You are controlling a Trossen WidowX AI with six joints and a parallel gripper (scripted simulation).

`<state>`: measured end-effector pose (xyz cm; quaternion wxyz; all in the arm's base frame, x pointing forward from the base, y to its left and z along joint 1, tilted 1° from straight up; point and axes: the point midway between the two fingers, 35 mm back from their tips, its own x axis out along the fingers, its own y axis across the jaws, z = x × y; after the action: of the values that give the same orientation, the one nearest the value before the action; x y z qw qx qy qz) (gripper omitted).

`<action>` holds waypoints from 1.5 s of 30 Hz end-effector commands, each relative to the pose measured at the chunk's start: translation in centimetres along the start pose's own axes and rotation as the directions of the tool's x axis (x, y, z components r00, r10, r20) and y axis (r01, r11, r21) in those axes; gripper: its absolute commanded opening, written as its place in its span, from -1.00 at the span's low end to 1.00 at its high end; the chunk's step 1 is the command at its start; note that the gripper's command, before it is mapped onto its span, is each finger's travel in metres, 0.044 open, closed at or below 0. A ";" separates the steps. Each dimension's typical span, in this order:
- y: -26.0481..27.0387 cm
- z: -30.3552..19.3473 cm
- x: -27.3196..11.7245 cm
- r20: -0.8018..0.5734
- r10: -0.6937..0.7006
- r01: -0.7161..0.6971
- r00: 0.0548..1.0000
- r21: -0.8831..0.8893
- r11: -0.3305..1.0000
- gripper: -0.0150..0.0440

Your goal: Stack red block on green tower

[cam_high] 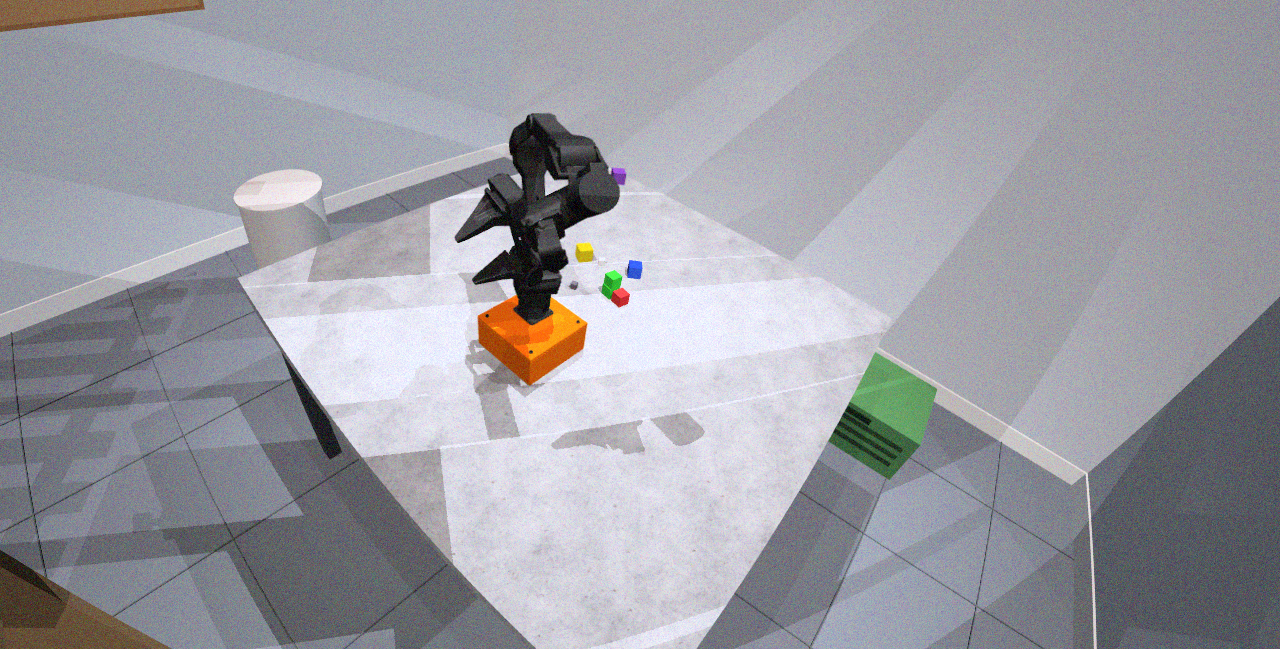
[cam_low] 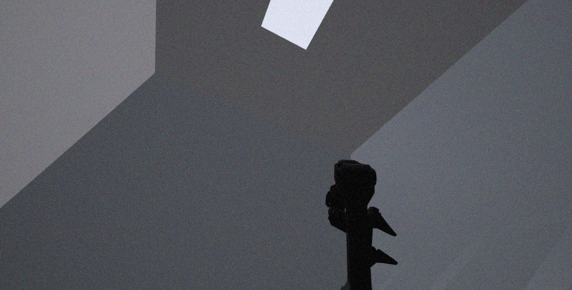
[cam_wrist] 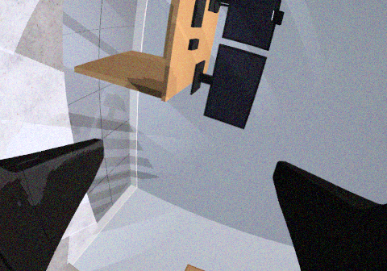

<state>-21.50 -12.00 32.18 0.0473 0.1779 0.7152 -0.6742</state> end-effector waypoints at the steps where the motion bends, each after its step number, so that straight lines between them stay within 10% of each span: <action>1: 2.1 3.1 -1.2 0.134 0.066 -0.055 0.989 -0.080 0.995 1.00; 23: 14.4 13.2 -14.6 0.589 0.414 0.115 0.694 -0.658 0.744 1.00; 45: 28.3 8.0 -29.4 0.545 0.773 0.649 0.324 -0.723 0.237 1.00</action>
<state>11.10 -26.02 14.88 0.5758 -0.2537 0.7734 -0.0767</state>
